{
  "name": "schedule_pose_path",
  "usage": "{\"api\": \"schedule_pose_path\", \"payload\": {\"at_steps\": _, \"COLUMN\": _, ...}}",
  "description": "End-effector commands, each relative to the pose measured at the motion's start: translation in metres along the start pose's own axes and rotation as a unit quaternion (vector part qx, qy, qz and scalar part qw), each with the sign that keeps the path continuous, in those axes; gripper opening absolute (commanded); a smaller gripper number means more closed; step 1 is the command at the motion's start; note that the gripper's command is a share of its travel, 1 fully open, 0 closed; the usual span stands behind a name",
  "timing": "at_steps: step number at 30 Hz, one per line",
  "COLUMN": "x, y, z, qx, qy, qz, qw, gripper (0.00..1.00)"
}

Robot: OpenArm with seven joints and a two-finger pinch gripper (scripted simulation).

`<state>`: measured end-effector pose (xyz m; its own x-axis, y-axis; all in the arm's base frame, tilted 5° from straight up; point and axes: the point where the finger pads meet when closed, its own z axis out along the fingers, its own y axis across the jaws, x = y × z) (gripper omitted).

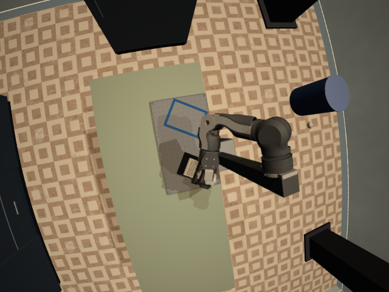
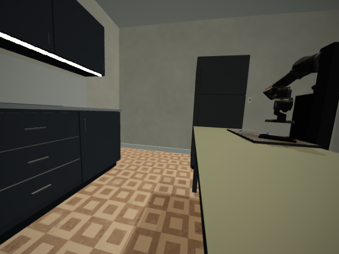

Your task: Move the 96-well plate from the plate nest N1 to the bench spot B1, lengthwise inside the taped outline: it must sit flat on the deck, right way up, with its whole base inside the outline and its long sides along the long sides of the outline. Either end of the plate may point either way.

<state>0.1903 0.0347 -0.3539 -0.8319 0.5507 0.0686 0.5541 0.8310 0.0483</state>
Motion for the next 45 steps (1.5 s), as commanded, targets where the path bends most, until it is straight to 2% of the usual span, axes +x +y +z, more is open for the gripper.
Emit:
{"api": "schedule_pose_path", "payload": {"at_steps": 1, "x": -0.008, "y": -0.011, "z": 0.001, "qx": 0.001, "qy": -0.001, "qz": 0.000, "qw": 1.0000, "gripper": 0.00}}
{"api": "schedule_pose_path", "payload": {"at_steps": 4, "x": -0.021, "y": -0.031, "z": 0.002, "qx": 0.001, "qy": -0.002, "qz": -0.003, "qw": 1.0000, "gripper": 0.00}}
{"api": "schedule_pose_path", "payload": {"at_steps": 16, "x": -0.021, "y": -0.031, "z": 0.002, "qx": 0.001, "qy": -0.002, "qz": -0.003, "qw": 1.0000, "gripper": 0.00}}
{"api": "schedule_pose_path", "payload": {"at_steps": 21, "x": -0.041, "y": -0.066, "z": 0.005, "qx": 0.001, "qy": -0.002, "qz": -0.003, "qw": 1.0000, "gripper": 0.00}}
{"api": "schedule_pose_path", "payload": {"at_steps": 33, "x": -0.041, "y": -0.066, "z": 0.005, "qx": 0.001, "qy": -0.002, "qz": -0.003, "qw": 1.0000, "gripper": 0.00}}
{"api": "schedule_pose_path", "payload": {"at_steps": 38, "x": -0.062, "y": -0.102, "z": 0.007, "qx": 0.001, "qy": -0.002, "qz": -0.003, "qw": 1.0000, "gripper": 0.00}}
{"api": "schedule_pose_path", "payload": {"at_steps": 45, "x": -0.062, "y": -0.102, "z": 0.007, "qx": 0.001, "qy": -0.002, "qz": -0.003, "qw": 1.0000, "gripper": 0.00}}
